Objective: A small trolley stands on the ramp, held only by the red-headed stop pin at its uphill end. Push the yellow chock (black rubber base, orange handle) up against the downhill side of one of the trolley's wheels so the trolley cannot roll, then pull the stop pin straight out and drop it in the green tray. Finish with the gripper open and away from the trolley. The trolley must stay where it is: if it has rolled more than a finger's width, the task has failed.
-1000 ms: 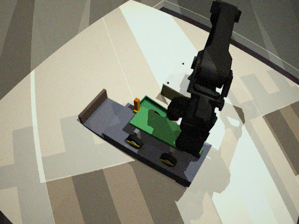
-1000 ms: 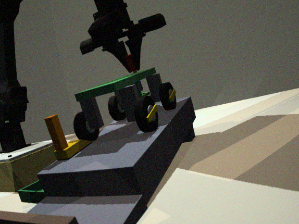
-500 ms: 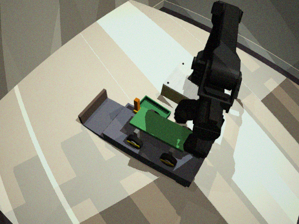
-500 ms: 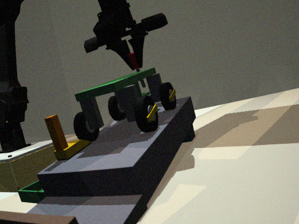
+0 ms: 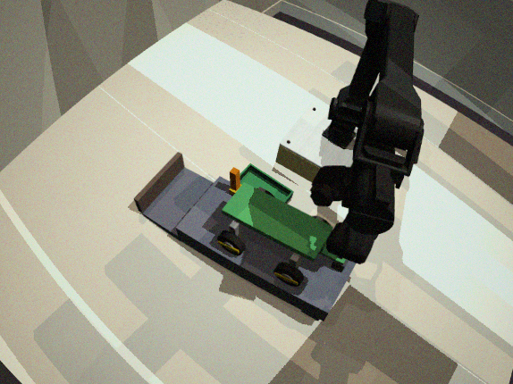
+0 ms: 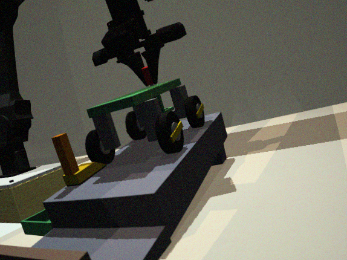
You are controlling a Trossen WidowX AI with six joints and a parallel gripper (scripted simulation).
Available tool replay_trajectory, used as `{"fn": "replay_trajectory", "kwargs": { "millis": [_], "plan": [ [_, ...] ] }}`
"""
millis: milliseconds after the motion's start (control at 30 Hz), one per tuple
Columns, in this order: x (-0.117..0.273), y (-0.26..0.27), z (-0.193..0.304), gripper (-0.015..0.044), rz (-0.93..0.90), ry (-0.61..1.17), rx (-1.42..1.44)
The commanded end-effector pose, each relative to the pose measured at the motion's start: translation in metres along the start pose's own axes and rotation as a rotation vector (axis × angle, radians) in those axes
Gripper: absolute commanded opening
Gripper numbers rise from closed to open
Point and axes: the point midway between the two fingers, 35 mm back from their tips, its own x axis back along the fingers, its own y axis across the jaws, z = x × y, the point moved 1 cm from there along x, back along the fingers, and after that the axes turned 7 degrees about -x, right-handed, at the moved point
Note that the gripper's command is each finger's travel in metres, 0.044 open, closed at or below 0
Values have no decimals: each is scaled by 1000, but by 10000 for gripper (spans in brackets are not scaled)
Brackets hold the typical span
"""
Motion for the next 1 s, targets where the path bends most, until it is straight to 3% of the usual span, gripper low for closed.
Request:
{"fn": "replay_trajectory", "kwargs": {
  "millis": [0, 467, 967],
  "plan": [
    [1, -14, -1, 0, -14, 4, 1],
    [2, -59, -4, 0, -10, 4, 0],
    [2, -54, -42, 0, -11, 0, 0]
  ]
}}
